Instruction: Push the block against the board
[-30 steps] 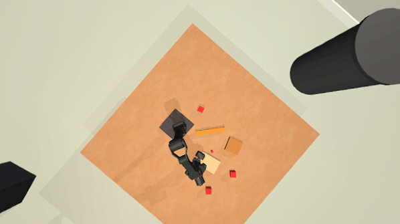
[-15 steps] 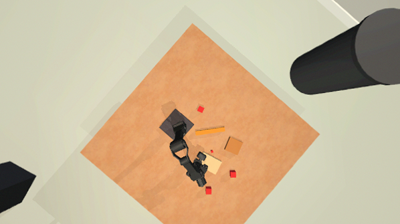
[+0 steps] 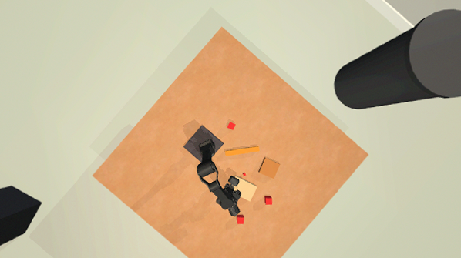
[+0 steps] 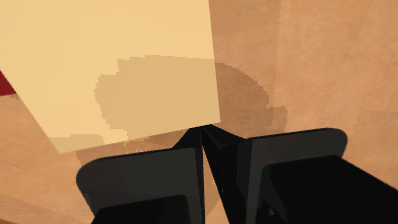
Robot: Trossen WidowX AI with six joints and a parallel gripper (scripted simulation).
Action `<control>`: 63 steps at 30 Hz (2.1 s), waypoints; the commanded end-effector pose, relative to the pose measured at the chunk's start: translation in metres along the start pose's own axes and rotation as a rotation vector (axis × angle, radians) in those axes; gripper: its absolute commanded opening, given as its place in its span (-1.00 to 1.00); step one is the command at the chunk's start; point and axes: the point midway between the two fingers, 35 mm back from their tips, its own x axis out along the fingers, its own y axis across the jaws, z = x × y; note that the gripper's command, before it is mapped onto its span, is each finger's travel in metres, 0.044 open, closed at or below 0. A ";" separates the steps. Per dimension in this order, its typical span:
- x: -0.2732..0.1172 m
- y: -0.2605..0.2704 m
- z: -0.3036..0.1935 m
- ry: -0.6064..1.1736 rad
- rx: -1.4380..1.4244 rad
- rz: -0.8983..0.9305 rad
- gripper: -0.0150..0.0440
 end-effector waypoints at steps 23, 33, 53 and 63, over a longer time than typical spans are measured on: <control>0.000 -0.001 0.003 -0.004 0.001 0.002 -0.49; 0.001 -0.001 -0.014 -0.003 0.001 0.002 -0.49; -0.040 -0.003 -0.030 -0.003 0.002 0.002 -0.49; -0.056 -0.007 -0.019 -0.002 0.088 0.002 -0.49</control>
